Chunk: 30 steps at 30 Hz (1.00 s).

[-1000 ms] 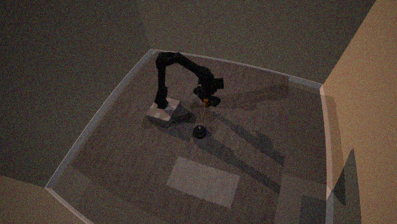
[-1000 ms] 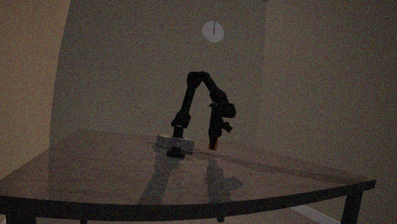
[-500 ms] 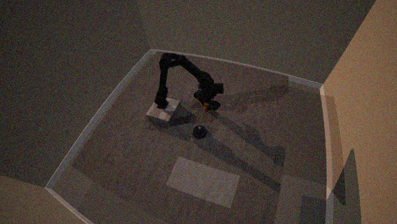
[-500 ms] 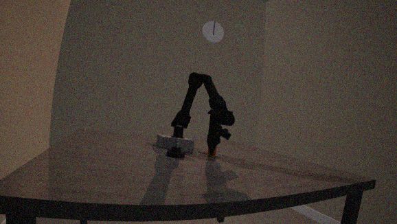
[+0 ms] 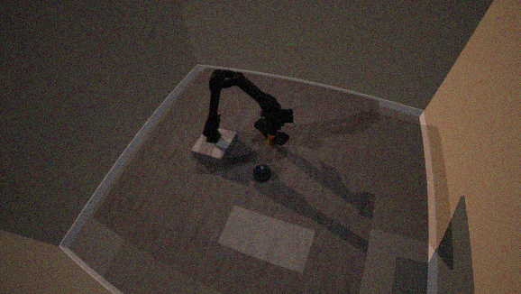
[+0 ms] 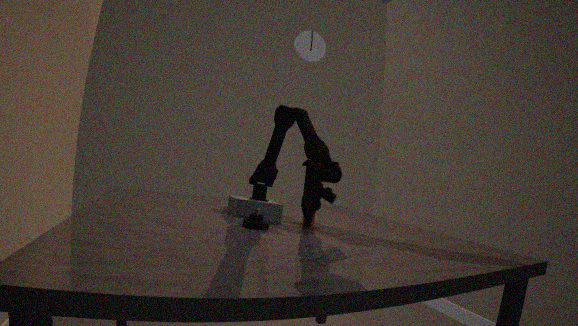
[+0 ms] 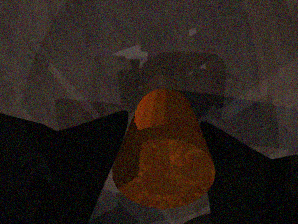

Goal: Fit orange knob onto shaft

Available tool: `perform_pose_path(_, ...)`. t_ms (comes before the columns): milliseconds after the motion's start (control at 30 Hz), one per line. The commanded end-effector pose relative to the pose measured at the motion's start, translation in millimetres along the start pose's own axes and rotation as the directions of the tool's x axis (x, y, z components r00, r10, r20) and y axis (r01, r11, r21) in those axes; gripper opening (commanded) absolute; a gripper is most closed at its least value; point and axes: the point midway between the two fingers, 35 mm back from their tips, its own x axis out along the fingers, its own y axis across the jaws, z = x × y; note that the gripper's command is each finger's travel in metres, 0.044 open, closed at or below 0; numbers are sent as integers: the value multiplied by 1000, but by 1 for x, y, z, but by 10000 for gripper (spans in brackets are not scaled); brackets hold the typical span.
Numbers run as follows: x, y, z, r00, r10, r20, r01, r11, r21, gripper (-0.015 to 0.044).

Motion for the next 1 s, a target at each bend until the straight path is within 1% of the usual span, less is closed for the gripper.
perform_pose_path(0,0,0,0,1000,1,-1,-1,1000,0,240)
perform_pose_path(133,0,0,0,1000,1,-1,-1,1000,0,240)
perform_pose_path(200,-10,-1,1,1000,1,0,-1,1000,0,292)
perform_pose_path(333,-70,-1,1,1000,1,4,-1,1000,-3,398)
perform_pose_path(400,-81,0,0,1000,1,5,-1,1000,-3,440)
perform_pose_path(600,-83,-1,0,1000,1,5,-1,1000,-3,440)
perform_pose_path(700,-80,-1,0,1000,1,5,-1,1000,-3,440)
perform_pose_path(800,-67,-1,0,1000,1,5,-1,1000,-3,440)
perform_pose_path(967,-64,-1,0,1000,1,5,-1,1000,-3,440)
